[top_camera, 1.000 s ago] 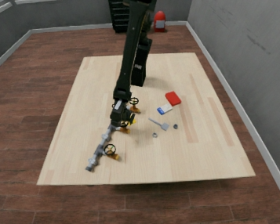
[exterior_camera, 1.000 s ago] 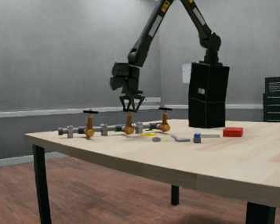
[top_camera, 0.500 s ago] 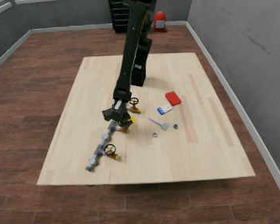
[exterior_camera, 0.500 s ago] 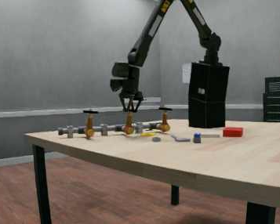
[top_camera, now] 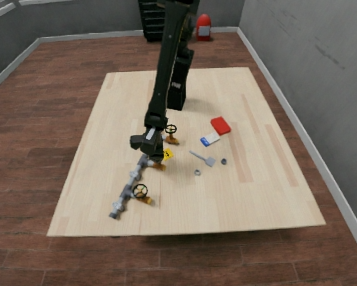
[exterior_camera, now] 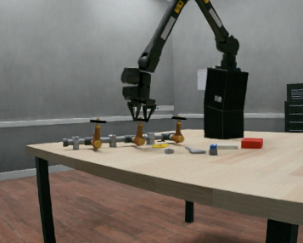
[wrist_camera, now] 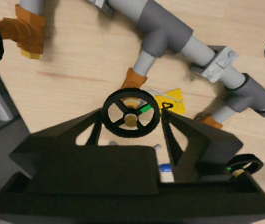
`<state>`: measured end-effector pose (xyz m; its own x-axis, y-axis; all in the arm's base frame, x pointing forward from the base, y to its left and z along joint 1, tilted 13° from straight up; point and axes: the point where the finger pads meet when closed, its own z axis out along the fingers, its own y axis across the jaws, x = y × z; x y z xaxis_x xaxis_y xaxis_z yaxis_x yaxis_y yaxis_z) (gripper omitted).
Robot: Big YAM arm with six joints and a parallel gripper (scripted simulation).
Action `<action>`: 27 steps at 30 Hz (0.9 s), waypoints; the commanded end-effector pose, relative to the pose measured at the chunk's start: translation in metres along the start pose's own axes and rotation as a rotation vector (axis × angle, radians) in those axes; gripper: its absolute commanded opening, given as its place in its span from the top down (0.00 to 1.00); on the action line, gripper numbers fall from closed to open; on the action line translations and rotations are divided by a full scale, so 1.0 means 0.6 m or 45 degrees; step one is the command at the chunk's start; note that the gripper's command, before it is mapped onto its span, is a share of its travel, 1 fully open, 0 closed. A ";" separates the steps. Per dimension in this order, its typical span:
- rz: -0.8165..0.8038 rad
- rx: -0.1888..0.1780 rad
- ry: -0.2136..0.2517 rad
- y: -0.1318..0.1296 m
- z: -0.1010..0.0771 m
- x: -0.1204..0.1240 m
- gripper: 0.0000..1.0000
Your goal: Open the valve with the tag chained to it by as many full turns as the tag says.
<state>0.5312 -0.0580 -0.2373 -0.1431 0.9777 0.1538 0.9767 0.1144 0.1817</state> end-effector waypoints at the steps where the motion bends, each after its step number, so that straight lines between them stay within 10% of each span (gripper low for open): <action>1: 0.033 -0.010 -0.006 0.011 -0.004 0.000 1.00; 27: 0.027 0.001 -0.004 0.004 -0.002 0.002 1.00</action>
<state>0.5324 -0.0578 -0.2370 -0.1384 0.9782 0.1549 0.9769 0.1091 0.1838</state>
